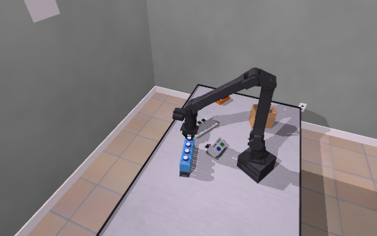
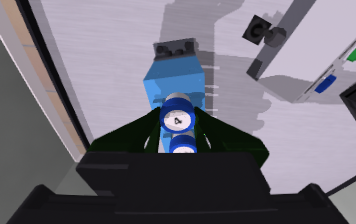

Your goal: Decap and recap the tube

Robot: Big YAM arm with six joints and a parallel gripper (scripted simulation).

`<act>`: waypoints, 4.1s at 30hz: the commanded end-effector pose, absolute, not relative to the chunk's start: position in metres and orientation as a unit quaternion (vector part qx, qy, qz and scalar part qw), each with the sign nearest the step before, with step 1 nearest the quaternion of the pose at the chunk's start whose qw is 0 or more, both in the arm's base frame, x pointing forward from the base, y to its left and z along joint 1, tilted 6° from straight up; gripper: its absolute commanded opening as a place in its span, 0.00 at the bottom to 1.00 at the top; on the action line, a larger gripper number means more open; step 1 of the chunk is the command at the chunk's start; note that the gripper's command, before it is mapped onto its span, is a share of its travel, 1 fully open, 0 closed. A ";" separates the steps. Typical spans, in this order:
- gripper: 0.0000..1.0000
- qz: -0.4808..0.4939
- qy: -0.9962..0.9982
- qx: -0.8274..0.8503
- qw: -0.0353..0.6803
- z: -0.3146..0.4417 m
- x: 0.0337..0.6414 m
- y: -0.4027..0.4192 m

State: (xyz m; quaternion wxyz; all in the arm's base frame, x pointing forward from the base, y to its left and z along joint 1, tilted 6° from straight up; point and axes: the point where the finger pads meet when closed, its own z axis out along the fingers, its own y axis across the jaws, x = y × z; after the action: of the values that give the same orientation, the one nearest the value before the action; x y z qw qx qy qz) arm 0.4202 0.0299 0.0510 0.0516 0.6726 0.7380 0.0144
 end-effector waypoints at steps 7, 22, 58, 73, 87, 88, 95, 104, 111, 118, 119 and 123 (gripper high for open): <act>0.00 0.007 0.782 0.621 0.052 0.051 0.424 0.027; 0.00 -0.009 0.939 0.339 0.052 0.053 0.425 0.027; 0.00 -0.045 0.909 -0.413 0.033 0.056 0.427 0.025; 0.00 -0.054 0.746 -0.663 0.021 0.057 0.428 0.025; 0.49 -0.061 0.663 -0.746 0.022 0.061 0.431 0.030; 0.49 -0.061 0.663 -0.746 0.022 0.061 0.431 0.030; 0.49 -0.061 0.663 -0.746 0.022 0.061 0.431 0.030; 0.49 -0.061 0.797 -0.600 0.040 0.076 0.437 0.027; 0.49 -0.057 0.869 -0.489 0.053 0.082 0.440 0.028; 0.49 -0.050 0.927 -0.367 0.060 0.082 0.439 0.029; 0.49 -0.048 0.937 -0.339 0.062 0.084 0.440 0.029; 0.49 -0.045 0.951 -0.300 0.064 0.084 0.439 0.029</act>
State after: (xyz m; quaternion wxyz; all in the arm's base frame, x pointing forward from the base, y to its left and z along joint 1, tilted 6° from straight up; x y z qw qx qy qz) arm 0.4171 0.0313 0.0541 0.0334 -0.3794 0.9239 -0.0359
